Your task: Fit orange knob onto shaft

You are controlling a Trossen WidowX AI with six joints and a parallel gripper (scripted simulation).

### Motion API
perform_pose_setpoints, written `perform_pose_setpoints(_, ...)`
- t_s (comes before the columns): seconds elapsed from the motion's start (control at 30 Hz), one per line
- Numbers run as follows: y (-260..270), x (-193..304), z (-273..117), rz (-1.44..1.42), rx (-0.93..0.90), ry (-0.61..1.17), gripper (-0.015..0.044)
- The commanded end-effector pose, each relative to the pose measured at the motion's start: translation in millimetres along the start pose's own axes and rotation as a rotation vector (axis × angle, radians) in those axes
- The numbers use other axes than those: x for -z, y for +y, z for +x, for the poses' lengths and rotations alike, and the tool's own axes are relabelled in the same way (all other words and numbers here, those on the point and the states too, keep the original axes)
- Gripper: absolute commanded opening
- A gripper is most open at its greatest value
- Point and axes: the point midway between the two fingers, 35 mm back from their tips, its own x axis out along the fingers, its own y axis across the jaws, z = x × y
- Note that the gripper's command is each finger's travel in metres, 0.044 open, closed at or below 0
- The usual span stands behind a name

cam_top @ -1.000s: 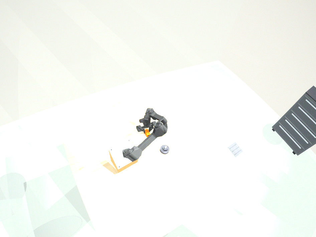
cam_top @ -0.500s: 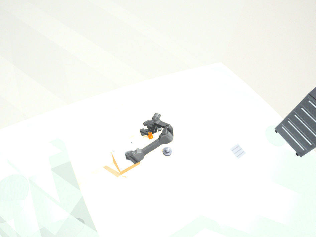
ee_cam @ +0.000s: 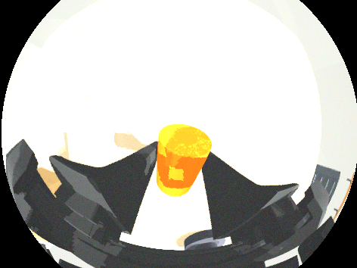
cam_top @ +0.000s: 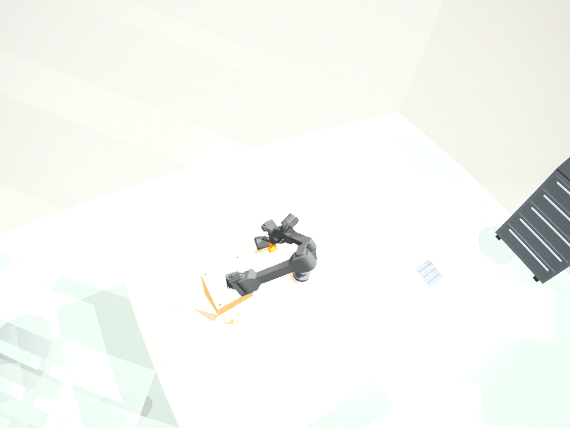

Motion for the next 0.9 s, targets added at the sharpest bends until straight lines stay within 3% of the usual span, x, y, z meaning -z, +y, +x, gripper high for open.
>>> perform_pose_setpoints(0.0, 1, 4, -2, -0.006, -0.001, -0.073, 0.018)
perform_pose_setpoints(0.87, 1, 32, -11, -0.009, -0.006, -0.521, 0.018)
